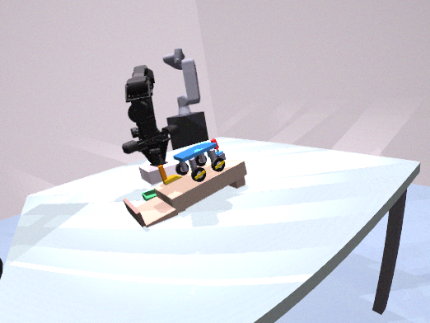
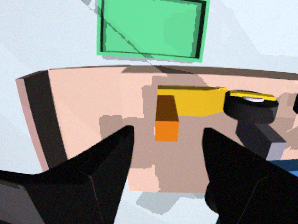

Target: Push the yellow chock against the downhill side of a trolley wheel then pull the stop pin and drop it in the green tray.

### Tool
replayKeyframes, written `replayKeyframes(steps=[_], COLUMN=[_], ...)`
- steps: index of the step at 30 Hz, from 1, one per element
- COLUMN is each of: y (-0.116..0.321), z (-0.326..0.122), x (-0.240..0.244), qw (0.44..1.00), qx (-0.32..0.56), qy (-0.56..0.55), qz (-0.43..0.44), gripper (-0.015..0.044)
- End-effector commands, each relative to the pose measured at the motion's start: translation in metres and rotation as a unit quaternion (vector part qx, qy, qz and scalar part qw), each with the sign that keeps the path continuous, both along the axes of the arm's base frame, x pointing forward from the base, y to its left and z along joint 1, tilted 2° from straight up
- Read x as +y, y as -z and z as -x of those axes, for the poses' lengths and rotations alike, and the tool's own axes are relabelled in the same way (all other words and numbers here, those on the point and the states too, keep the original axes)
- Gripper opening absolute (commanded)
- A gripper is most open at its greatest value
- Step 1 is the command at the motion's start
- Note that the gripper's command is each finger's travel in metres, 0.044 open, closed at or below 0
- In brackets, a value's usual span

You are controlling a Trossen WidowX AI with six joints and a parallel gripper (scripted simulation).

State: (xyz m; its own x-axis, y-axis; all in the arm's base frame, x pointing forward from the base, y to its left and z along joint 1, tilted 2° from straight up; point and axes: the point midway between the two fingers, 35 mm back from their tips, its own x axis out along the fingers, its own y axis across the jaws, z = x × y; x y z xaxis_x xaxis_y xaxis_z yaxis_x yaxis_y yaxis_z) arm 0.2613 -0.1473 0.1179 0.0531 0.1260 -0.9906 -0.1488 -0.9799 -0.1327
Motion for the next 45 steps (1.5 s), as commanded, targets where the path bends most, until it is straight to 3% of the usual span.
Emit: replayKeyframes(steps=[1,4,8,12,21,32,35,45], y=[-0.015,-0.019,-0.011,-0.033,-0.046,-0.063,-0.065,-0.063], z=[-0.002,-0.002,0.000,-0.013,-0.045,-0.060,-0.060,-0.060], x=[-0.002,-0.003,-0.002,0.001,0.071,0.163,0.173,0.173], qw=[1.000,1.000,1.000,0.997,0.930,0.729,0.701,0.701], qx=[-0.005,-0.005,-0.001,-0.054,-0.103,-0.165,-0.172,-0.172], qy=[-0.002,-0.002,0.000,-0.053,-0.354,-0.664,-0.692,-0.692], qz=[0.000,0.000,0.001,0.013,0.001,-0.016,-0.018,-0.018], gripper=[0.0190,0.0190,0.0295,0.0190,0.0190,0.0190,0.0190,0.0190])
